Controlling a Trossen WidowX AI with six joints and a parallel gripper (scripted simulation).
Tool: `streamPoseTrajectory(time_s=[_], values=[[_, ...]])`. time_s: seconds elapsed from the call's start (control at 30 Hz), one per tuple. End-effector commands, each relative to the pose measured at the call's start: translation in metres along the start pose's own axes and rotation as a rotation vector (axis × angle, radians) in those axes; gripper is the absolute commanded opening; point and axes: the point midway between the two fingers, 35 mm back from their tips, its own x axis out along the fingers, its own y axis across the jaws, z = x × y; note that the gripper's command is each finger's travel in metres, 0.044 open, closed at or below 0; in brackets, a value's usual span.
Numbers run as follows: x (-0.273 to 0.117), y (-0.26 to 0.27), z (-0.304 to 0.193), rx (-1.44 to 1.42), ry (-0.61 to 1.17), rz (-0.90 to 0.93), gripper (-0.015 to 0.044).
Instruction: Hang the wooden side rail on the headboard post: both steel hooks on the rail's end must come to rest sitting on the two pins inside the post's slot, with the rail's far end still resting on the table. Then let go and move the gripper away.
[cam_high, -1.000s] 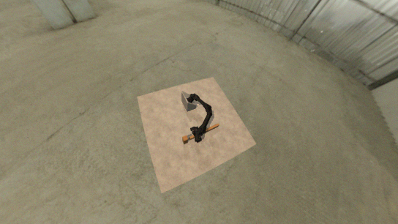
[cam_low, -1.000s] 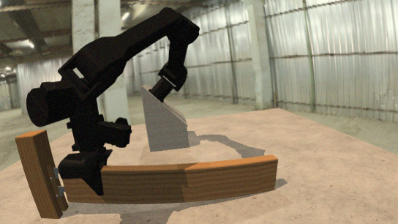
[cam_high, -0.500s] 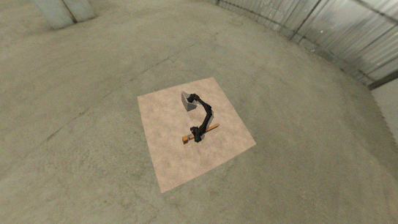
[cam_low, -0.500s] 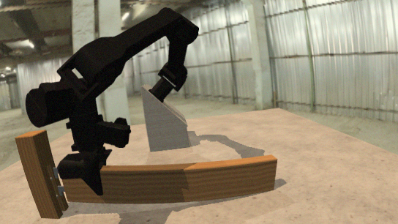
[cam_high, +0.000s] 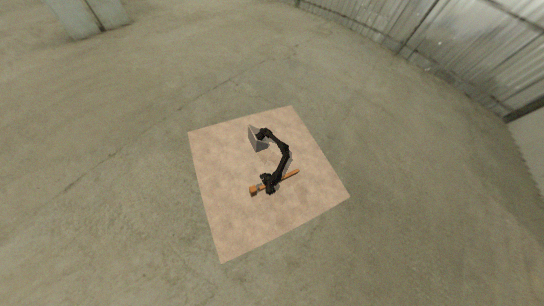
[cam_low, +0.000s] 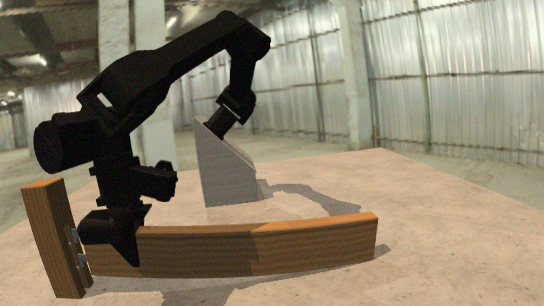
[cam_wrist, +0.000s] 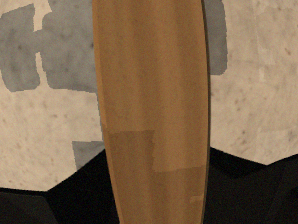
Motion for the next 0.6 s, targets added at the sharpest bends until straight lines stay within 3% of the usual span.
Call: streamPoseTrajectory(time_s=[0.0,0.57], values=[[-0.0071,-0.0031,-0.0043,0.001,0.005,-0.017,0.0],[-0.0062,-0.0035,-0.0057,0.001,0.005,-0.017,0.0]])
